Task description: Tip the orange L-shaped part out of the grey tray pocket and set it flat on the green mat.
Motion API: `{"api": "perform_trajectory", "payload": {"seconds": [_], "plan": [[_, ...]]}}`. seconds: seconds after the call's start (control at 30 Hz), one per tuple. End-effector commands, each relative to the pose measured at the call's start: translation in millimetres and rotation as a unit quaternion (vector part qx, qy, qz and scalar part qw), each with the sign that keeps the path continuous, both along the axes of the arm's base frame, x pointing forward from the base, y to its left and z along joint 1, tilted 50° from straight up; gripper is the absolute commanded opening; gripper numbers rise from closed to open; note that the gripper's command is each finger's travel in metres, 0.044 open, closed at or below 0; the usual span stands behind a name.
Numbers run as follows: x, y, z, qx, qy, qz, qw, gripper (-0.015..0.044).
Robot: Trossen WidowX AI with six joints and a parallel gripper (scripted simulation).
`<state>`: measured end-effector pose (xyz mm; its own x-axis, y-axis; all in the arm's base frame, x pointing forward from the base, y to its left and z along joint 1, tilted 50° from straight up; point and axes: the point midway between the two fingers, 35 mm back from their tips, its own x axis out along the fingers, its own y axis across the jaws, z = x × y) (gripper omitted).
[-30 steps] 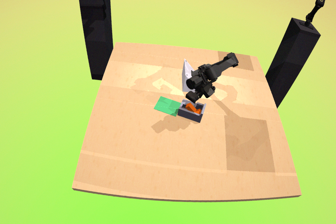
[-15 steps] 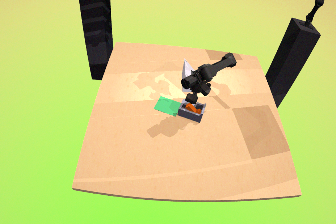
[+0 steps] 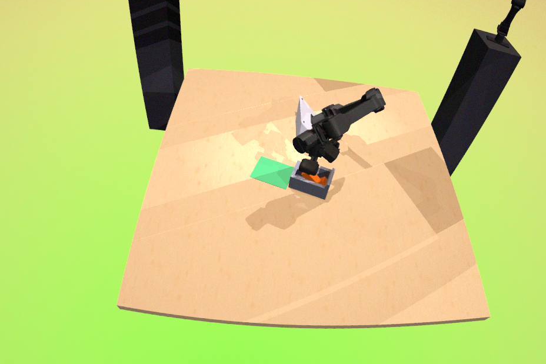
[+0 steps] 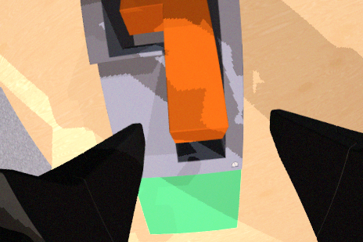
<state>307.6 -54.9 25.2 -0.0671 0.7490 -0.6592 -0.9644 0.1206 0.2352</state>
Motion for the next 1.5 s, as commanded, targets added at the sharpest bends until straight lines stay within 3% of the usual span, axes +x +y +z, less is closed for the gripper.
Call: {"api": "perform_trajectory", "payload": {"seconds": [0.0, 0.87, 1.03, 1.37, 1.47], "plan": [[-1, 7, -4, 0.002, 0.002, -0.001, 1.000, 0.0280], [-4, 36, -29, 0.003, 0.001, -0.001, 1.000, 0.0280], [-3, 33, -27, 0.001, 0.000, 0.001, 1.000, 0.0149], [-3, 33, -27, 0.001, 0.000, 0.001, 1.000, 0.0082], [-3, 33, -27, 0.001, 0.000, 0.001, 1.000, 0.0003]]}}
